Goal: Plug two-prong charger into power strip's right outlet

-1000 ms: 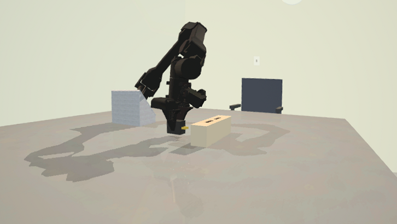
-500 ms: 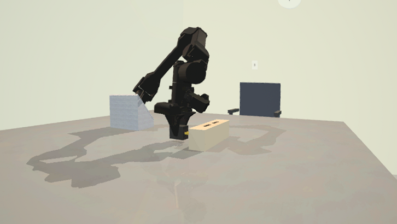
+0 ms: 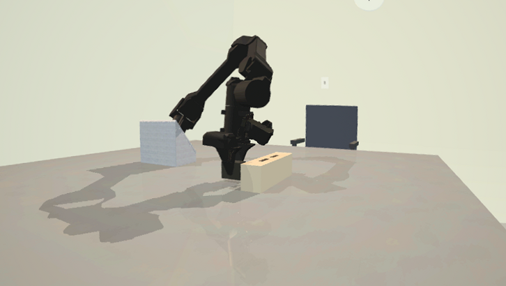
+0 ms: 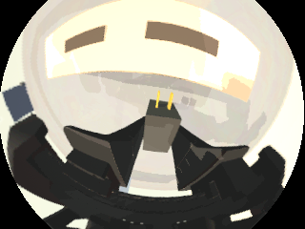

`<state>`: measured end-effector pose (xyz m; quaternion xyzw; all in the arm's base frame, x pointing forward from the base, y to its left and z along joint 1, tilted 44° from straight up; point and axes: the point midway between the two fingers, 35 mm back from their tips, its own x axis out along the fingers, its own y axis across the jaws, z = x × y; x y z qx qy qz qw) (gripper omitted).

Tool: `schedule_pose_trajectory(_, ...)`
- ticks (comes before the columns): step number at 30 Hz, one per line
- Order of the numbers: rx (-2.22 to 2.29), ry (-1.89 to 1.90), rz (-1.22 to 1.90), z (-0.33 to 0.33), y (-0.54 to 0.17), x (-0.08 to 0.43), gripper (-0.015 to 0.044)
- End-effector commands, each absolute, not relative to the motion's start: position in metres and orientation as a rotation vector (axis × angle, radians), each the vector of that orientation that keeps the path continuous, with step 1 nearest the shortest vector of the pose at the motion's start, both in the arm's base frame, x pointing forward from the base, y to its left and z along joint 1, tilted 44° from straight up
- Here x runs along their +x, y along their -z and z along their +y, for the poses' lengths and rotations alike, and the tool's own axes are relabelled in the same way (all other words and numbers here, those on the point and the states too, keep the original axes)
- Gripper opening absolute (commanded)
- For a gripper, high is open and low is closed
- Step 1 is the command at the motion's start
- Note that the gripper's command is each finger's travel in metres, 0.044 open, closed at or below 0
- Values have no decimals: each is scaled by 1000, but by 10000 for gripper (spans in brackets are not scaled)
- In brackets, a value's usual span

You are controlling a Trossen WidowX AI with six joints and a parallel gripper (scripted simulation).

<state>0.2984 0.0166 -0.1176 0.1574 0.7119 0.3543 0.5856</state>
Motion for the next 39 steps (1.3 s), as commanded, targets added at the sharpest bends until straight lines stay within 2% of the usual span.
schedule_pose_trajectory(1,368,-825,1655,17,117,303,0)
schedule_pose_trajectory(39,368,-825,1655,17,117,307,0)
